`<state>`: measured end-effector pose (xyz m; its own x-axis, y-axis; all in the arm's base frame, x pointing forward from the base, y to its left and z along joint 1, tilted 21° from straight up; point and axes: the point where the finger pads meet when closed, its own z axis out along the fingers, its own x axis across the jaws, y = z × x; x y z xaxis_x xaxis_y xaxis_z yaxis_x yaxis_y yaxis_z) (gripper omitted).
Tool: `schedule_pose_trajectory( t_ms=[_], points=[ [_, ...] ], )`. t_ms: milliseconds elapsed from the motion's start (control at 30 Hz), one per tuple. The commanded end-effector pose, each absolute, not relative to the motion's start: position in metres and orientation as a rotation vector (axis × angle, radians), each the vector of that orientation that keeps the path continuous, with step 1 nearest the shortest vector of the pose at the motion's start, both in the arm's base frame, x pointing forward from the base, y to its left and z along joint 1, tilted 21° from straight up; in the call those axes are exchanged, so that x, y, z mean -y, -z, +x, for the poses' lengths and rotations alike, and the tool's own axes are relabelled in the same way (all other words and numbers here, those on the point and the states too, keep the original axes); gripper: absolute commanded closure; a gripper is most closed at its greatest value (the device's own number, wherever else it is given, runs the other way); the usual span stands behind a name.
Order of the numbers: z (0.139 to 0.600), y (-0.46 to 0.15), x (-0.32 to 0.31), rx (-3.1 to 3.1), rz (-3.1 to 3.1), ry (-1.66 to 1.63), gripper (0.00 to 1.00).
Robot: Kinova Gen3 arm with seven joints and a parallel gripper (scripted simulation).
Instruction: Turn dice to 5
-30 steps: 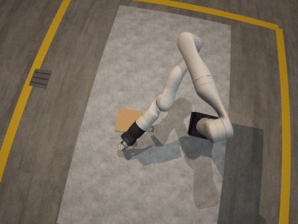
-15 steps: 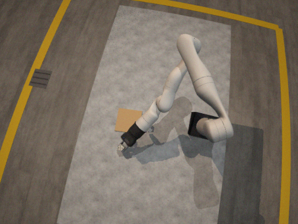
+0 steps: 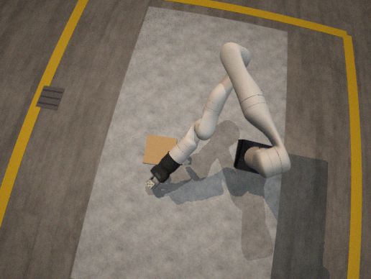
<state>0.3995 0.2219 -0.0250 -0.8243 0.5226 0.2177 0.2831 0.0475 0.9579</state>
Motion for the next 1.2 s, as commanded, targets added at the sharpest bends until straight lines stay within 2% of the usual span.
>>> schedule_pose_trajectory(
  t_ms=[0, 1167],
  points=[
    [0.4003, 0.0255, -0.2224, -2.125, 0.815, -1.863, 0.43],
    [0.4002, 0.0324, -0.225, -2.125, 0.815, -1.863, 0.43]
  ],
)
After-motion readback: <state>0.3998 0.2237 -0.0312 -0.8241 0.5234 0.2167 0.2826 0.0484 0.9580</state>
